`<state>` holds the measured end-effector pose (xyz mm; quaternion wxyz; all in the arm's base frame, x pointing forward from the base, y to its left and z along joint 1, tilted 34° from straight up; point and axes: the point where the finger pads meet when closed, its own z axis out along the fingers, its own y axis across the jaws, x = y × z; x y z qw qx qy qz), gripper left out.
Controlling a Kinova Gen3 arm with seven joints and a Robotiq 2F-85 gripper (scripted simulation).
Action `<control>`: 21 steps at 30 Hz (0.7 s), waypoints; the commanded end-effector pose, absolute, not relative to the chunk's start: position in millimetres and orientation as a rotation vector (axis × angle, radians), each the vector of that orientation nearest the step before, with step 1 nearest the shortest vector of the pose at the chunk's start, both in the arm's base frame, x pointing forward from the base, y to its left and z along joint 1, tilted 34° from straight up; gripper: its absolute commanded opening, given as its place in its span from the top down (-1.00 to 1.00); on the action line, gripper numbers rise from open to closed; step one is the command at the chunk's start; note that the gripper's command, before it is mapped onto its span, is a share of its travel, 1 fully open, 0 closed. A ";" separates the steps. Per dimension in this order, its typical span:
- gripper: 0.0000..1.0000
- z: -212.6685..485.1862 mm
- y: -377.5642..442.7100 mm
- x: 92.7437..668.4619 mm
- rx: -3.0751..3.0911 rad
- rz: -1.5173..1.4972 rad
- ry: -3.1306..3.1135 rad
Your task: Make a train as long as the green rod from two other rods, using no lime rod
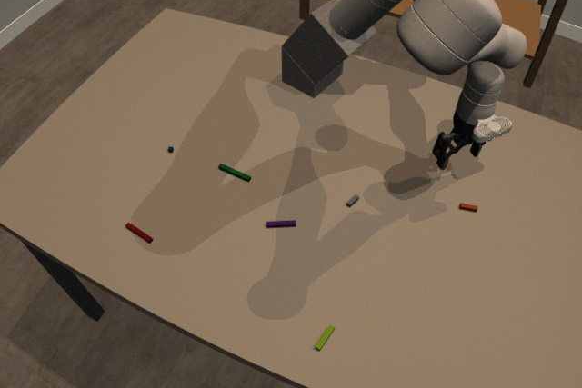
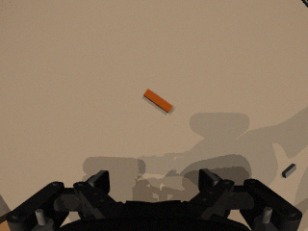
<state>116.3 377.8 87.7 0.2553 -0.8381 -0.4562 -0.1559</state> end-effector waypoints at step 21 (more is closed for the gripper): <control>-1.00 84.8 372.0 113.4 -2.302 -0.412 -1.219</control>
